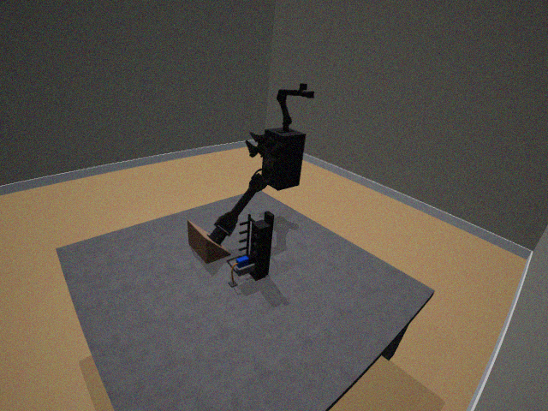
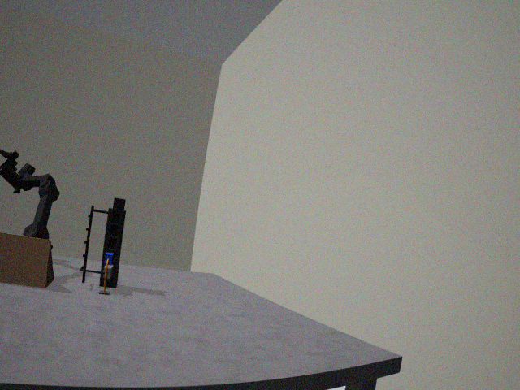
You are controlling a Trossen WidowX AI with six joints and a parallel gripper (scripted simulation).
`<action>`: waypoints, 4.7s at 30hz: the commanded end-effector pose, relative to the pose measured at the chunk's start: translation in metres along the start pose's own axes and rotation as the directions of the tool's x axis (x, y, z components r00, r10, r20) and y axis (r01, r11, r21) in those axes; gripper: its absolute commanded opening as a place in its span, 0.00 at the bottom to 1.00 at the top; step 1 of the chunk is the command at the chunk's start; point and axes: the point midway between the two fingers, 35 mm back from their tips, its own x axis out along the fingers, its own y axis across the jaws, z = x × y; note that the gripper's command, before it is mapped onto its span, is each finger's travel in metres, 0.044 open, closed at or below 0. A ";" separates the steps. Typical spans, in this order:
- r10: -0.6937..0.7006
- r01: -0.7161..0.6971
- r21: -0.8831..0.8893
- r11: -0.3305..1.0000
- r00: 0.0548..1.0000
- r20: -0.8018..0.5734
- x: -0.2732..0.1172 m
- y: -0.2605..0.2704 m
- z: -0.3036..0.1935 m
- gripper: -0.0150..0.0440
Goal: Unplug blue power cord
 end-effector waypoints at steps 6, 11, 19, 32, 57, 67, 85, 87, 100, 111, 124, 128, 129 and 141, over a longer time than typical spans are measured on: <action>-0.064 0.065 -0.032 0.997 0.997 0.043 -0.012 -0.006 0.003 0.67; -0.231 0.231 0.013 0.973 0.965 0.128 -0.059 -0.040 0.016 0.53; -0.494 0.478 0.128 0.869 0.829 0.262 -0.155 -0.085 0.027 0.53; -0.805 0.725 0.376 0.577 0.428 0.411 -0.334 -0.104 0.016 0.53; -0.795 0.522 0.853 0.006 -0.515 0.321 -0.624 0.046 -0.125 0.53; -0.666 0.194 0.979 -0.067 -0.739 0.101 -0.685 0.131 -0.236 0.53; -0.430 -0.395 0.918 0.037 -0.835 -0.342 -0.666 0.285 -0.451 0.53; -0.416 -0.474 0.876 0.089 -0.817 -0.400 -0.652 0.300 -0.480 0.53; -0.457 -0.766 0.476 0.432 -0.641 -0.617 -0.523 0.340 -0.627 0.53; -0.720 -0.725 -0.190 0.662 -0.546 -0.428 -0.386 0.273 -0.690 0.53; -0.741 -0.697 -0.276 0.662 -0.556 -0.376 -0.373 0.263 -0.688 0.53; -0.741 -0.697 -0.276 0.662 -0.556 -0.376 -0.376 0.263 -0.683 0.53; -0.741 -0.697 -0.276 0.662 -0.556 -0.376 -0.376 0.262 -0.681 0.53; -0.742 -0.697 -0.276 0.662 -0.556 -0.375 -0.385 0.260 -0.664 0.53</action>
